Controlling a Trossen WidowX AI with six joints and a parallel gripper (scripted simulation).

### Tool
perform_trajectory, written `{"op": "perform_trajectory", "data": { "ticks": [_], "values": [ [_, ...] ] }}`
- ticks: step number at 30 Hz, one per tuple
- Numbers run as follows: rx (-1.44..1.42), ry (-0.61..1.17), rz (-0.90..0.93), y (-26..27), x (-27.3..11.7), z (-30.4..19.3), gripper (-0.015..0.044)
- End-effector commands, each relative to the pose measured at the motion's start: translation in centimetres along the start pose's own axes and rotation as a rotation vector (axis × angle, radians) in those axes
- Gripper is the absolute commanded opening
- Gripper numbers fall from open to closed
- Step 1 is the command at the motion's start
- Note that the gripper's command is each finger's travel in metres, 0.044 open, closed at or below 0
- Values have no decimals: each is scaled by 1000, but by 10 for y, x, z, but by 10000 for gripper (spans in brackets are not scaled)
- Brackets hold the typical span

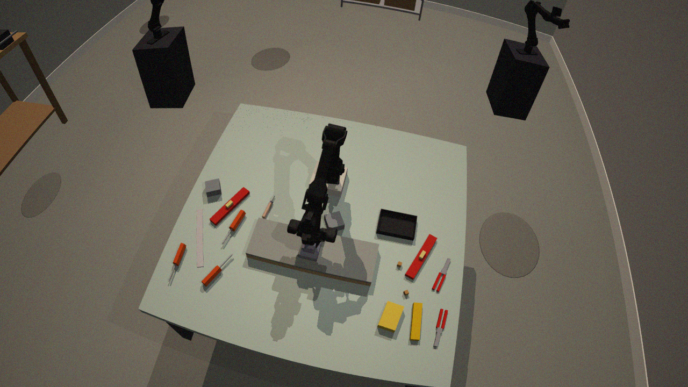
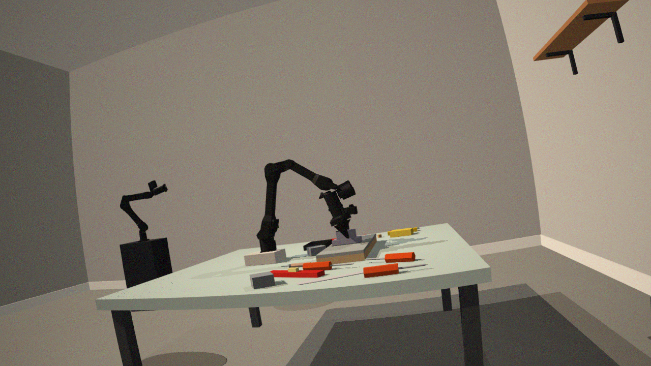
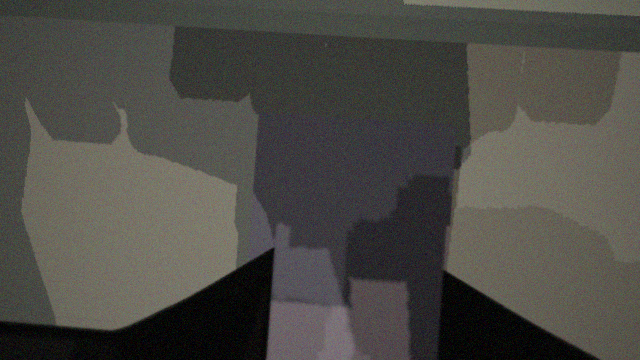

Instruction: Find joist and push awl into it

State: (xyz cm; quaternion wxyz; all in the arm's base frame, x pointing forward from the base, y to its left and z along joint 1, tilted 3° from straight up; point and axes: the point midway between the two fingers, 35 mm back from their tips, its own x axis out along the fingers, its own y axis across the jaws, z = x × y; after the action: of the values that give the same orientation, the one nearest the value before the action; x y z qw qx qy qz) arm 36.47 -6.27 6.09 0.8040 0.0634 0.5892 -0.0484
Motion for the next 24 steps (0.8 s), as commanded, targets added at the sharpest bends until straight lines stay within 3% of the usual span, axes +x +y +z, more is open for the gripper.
{"op": "perform_trajectory", "data": {
  "ticks": [1,24],
  "values": [
    [1,0,-3,-9,0,0,0],
    [0,0,-6,-42,0,0,0]
  ]
}}
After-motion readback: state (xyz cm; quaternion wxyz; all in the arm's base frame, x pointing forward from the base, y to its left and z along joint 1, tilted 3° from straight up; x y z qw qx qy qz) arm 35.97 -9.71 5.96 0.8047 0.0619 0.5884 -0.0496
